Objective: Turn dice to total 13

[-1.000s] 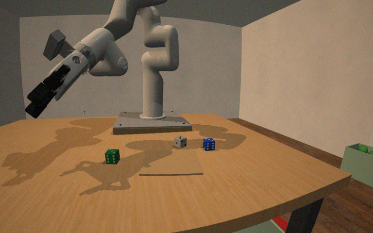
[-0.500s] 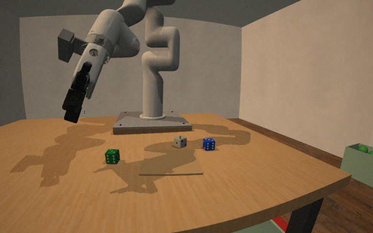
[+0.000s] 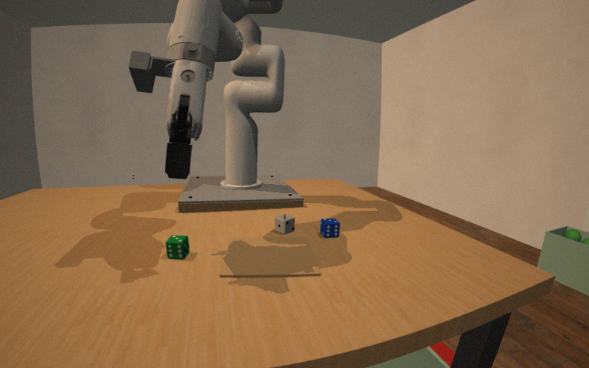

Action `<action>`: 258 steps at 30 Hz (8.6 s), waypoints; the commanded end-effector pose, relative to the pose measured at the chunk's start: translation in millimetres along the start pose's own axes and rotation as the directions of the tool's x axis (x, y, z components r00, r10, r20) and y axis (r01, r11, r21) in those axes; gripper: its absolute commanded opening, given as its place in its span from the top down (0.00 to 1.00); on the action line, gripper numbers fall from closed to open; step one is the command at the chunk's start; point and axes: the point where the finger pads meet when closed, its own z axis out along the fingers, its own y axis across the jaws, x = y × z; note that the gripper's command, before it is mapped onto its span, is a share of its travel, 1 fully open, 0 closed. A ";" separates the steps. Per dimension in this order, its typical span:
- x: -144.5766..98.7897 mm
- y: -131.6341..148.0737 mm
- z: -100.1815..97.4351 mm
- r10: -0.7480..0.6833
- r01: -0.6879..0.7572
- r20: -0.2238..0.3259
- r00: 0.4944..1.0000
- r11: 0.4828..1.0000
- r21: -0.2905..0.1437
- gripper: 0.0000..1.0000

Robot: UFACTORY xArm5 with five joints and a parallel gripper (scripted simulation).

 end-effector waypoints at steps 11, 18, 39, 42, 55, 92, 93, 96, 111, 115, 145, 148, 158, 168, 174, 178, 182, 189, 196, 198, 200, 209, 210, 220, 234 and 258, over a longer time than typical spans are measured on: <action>-59.1 38.8 -34.8 0.144 -0.124 0.073 0.987 0.965 -0.230 0.00; -59.5 39.1 -35.0 0.145 -0.125 0.073 0.987 0.965 -0.232 0.00; -65.4 46.5 5.8 0.145 -0.125 0.073 0.987 0.965 -0.232 0.00; -68.6 50.5 28.0 0.145 -0.125 0.073 0.987 0.965 -0.232 0.00; -73.4 56.5 61.4 0.145 -0.125 0.073 0.987 0.965 -0.232 0.00; -73.4 56.5 61.3 0.145 -0.125 0.073 0.987 0.965 -0.232 0.00; -73.7 56.6 61.3 0.145 -0.125 0.073 0.987 0.965 -0.232 0.00; -76.8 57.3 60.7 0.145 -0.125 0.073 0.987 0.965 -0.232 0.00; -153.7 75.6 46.8 0.146 -0.125 0.078 0.986 0.965 -0.232 0.00; -188.3 83.8 40.5 0.147 -0.125 0.080 0.986 0.964 -0.233 0.00; -277.2 105.0 24.4 0.148 -0.124 0.085 0.985 0.964 -0.237 0.00; -277.2 105.0 24.4 0.148 -0.124 0.085 0.985 0.964 -0.237 0.00; -277.2 105.0 24.4 0.148 -0.124 0.085 0.985 0.964 -0.237 0.00; -277.2 105.0 24.4 0.148 -0.124 0.085 0.985 0.964 -0.237 0.00; -277.2 105.0 24.4 0.148 -0.124 0.085 0.985 0.964 -0.237 0.00; -277.2 105.0 24.4 0.148 -0.124 0.085 0.985 0.964 -0.237 0.00; -282.1 101.4 24.5 0.148 -0.124 0.085 0.985 0.963 -0.237 0.00; -303.4 86.0 25.1 0.148 -0.124 0.085 0.985 0.963 -0.238 0.00; -339.0 60.2 26.2 0.148 -0.124 0.086 0.985 0.963 -0.240 0.00; -345.1 55.8 26.4 0.148 -0.124 0.086 0.985 0.963 -0.240 0.00; -348.3 53.5 26.5 0.148 -0.124 0.086 0.985 0.963 -0.240 0.00; -349.4 52.7 26.5 0.148 -0.124 0.086 0.985 0.963 -0.240 0.00; -349.4 52.7 26.5 0.148 -0.124 0.086 0.985 0.963 -0.240 0.00; -349.4 52.7 26.5 0.148 -0.124 0.086 0.985 0.963 -0.240 0.00; -349.4 52.7 26.5 0.148 -0.124 0.086 0.985 0.963 -0.240 0.00; -341.4 39.0 -35.9 0.148 -0.124 0.086 0.985 0.963 -0.240 0.00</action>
